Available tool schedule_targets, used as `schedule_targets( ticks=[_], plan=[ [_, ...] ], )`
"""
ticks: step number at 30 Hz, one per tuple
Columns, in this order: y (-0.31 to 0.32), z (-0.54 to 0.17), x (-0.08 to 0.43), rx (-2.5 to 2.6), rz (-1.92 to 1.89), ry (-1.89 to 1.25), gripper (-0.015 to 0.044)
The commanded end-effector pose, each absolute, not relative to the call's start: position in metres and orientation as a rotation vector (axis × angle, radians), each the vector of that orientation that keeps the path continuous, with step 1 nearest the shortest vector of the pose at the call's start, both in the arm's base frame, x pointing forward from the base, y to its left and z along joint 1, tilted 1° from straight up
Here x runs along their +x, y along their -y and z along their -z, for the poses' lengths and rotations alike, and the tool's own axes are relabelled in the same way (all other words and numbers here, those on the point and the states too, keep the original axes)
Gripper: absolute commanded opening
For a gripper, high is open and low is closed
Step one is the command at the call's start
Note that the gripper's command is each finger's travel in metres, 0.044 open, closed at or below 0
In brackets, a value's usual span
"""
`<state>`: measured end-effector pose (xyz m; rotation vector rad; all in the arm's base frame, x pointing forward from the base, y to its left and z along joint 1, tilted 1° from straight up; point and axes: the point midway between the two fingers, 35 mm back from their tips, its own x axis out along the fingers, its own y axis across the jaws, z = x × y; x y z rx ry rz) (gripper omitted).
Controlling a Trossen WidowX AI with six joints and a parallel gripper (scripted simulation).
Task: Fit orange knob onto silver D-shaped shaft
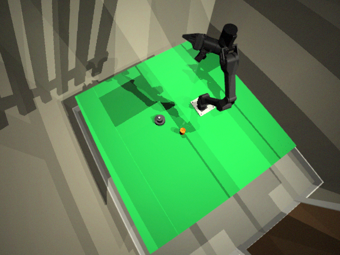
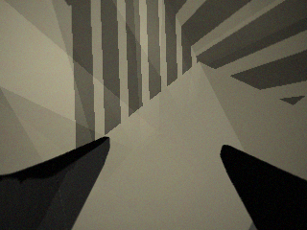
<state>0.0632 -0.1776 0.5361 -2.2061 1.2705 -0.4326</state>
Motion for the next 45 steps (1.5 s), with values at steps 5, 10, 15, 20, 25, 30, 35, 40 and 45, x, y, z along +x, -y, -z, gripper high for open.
schedule_targets(
  ticks=[5, 10, 15, 20, 25, 30, 35, 40, 45],
  plan=[
    [0.218, -0.463, 0.126, -1.502, 0.354, -0.804, 0.044],
    [0.217, -0.436, 0.156, -1.254, 0.282, -0.724, 0.044],
    [0.208, -0.406, 0.188, -0.999, 0.198, -0.684, 0.044],
    [0.19, -0.375, 0.22, -0.748, 0.111, -0.687, 0.044],
    [0.164, -0.342, 0.248, -0.511, 0.032, -0.732, 0.044],
    [0.13, -0.31, 0.271, -0.298, -0.034, -0.814, 0.044],
    [0.091, -0.279, 0.287, -0.111, -0.075, -0.929, 0.044],
    [0.048, -0.247, 0.294, 0.044, -0.081, -1.07, 0.044],
    [0.005, -0.218, 0.291, 0.157, -0.046, -1.223, 0.044]
  ],
)
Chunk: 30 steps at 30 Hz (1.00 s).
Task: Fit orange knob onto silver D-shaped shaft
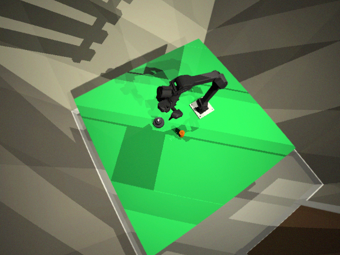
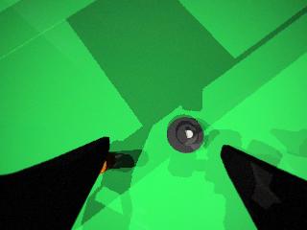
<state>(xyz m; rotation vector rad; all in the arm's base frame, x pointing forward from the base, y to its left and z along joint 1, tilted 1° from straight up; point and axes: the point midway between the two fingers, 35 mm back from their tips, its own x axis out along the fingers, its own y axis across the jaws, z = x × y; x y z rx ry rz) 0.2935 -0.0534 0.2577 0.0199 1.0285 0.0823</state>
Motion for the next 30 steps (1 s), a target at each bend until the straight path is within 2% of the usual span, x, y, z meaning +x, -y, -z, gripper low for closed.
schedule_targets(
  ticks=[1, 11, 24, 30],
  plan=[
    [-0.003, -0.212, 0.289, 0.175, -0.033, -1.253, 0.044],
    [-0.075, -0.16, 0.255, 0.245, 0.192, -1.514, 0.044],
    [-0.072, -0.155, 0.252, 0.239, 0.208, -1.526, 0.044],
    [-0.073, -0.122, 0.253, 0.239, 0.208, -1.526, 0.044]
  ],
)
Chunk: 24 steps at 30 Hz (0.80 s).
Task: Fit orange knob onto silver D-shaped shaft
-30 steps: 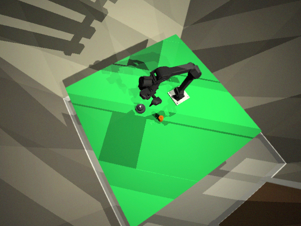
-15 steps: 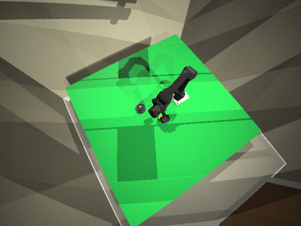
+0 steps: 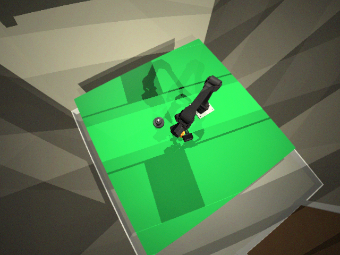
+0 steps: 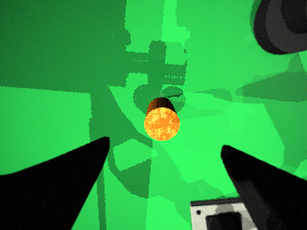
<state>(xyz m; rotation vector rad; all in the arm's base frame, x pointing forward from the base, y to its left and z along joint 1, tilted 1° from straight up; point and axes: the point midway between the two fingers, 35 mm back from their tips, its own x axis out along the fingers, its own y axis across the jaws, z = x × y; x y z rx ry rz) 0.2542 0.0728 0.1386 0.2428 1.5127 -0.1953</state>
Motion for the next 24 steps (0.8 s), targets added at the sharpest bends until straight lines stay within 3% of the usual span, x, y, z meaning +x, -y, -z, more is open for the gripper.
schedule_targets(
  ticks=[1, 24],
  plan=[
    [-0.073, -0.122, 0.253, 0.239, 0.208, -1.526, 0.044],
    [-0.075, -0.088, 0.257, 0.239, 0.208, -1.526, 0.044]
  ],
)
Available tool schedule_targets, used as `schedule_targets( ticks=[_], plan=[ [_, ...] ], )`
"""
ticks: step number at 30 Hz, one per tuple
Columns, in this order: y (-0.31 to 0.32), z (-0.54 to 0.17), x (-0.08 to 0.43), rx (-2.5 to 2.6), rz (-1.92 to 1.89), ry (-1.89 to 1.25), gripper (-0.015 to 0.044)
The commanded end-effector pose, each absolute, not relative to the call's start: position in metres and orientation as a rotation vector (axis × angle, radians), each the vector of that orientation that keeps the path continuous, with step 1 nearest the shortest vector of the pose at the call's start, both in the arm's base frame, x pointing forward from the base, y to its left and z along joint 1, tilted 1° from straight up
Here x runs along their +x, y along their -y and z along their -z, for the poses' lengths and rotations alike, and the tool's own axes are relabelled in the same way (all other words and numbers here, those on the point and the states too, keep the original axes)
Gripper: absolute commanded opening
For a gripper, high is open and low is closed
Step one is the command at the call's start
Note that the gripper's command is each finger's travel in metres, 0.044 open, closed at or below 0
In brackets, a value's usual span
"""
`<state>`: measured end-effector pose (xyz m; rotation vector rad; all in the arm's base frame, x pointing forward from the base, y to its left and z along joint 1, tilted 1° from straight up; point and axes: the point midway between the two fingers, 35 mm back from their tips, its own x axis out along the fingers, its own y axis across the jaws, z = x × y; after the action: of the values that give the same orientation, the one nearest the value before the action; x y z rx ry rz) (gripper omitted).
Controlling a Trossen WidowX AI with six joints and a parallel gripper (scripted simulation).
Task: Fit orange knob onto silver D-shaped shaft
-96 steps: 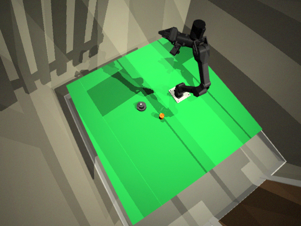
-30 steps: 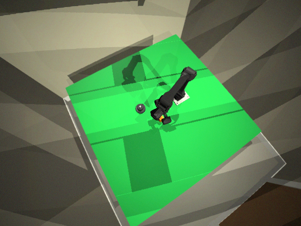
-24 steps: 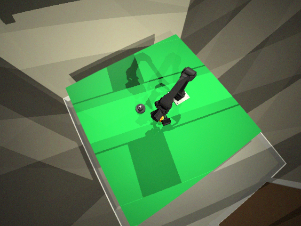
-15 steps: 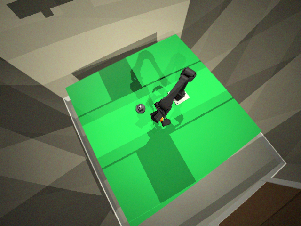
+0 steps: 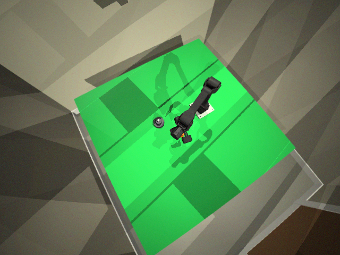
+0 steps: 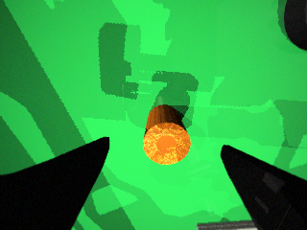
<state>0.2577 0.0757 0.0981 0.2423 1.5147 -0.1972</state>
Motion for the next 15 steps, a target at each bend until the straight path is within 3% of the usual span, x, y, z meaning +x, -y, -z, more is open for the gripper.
schedule_targets(
  ticks=[1, 15],
  plan=[
    [-0.075, -0.087, 0.257, 0.239, 0.208, -1.526, 0.044],
    [-0.076, -0.064, 0.258, 0.239, 0.208, -1.526, 0.044]
  ],
)
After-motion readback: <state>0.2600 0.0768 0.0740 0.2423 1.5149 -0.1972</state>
